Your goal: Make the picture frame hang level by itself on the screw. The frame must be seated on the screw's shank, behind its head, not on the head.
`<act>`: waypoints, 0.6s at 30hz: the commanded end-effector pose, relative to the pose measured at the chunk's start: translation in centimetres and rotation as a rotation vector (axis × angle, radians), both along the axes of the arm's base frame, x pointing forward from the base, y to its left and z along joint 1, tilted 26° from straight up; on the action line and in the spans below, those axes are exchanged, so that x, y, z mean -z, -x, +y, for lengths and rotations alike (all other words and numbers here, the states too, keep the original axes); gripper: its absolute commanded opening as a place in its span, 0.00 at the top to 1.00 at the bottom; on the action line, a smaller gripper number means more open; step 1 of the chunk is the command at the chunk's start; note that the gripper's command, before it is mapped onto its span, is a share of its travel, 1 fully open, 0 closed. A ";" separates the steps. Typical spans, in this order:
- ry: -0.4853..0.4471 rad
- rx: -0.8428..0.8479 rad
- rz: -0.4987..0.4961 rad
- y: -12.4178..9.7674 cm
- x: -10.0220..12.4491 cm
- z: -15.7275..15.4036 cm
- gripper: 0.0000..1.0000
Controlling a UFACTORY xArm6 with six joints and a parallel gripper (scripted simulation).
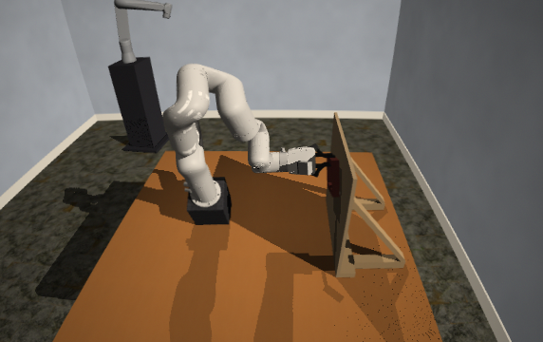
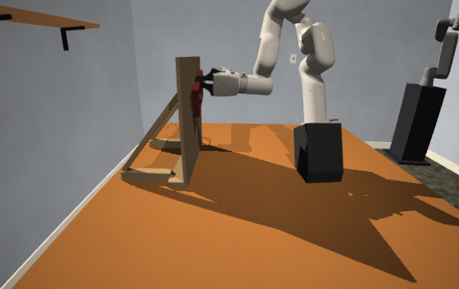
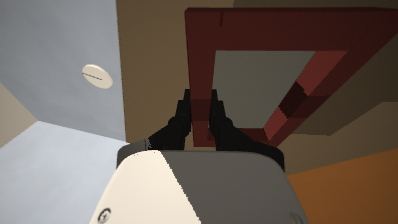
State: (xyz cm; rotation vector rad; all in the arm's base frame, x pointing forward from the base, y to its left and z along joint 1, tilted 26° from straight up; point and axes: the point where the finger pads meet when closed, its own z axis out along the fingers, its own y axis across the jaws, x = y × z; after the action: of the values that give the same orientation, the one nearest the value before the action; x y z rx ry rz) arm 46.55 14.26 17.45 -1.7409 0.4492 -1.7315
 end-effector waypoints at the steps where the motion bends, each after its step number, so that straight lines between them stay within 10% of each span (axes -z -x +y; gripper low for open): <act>1: -0.007 -0.001 -0.002 -0.1 -0.2 0.0 1.00; 18: -0.043 -0.002 0.003 -0.1 -0.4 0.0 1.00</act>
State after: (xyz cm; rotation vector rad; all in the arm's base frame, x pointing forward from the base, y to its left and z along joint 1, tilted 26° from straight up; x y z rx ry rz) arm 46.51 14.28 17.54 -1.7262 0.4724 -1.7088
